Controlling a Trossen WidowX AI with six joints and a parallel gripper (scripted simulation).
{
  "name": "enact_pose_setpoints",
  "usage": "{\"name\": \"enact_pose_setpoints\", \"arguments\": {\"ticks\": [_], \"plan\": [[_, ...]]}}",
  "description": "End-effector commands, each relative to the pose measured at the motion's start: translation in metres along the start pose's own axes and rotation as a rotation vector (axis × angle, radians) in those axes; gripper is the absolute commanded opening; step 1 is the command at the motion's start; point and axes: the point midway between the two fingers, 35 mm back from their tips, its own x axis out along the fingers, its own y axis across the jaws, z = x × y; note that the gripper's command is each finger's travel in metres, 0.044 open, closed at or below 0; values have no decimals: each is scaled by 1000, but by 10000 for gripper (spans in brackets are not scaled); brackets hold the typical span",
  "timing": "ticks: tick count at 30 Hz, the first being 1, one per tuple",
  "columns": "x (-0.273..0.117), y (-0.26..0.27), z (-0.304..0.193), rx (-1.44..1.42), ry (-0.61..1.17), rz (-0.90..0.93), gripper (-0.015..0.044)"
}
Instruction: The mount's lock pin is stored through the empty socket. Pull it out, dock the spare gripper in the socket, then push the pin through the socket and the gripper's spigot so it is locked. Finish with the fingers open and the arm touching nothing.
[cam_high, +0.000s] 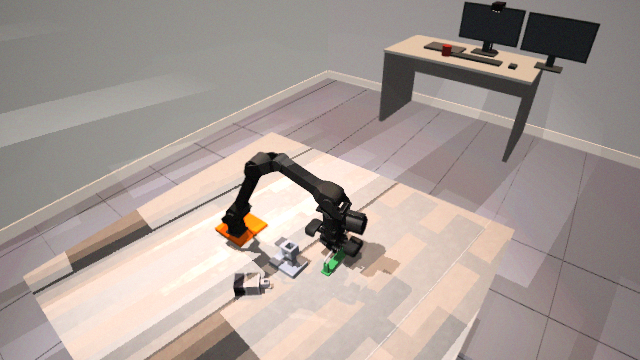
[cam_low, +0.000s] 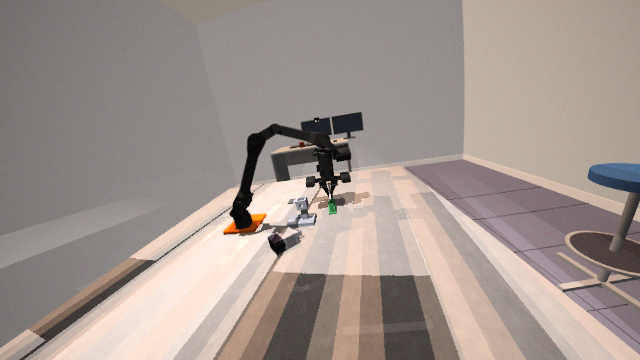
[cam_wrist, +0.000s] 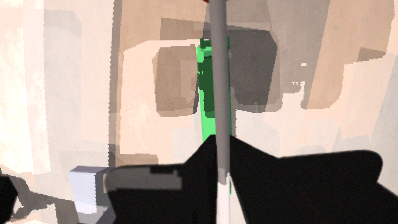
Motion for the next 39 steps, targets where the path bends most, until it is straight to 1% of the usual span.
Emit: {"name": "enact_pose_setpoints", "arguments": {"ticks": [1,6,31,39], "plan": [[-7,0,-12,0,-2,-5,0],[-5,0,-12,0,-2,-4,0],[32,-1,-17,-1,-1,-16,0],[36,0,-18,-1,-2,-18,0]]}}
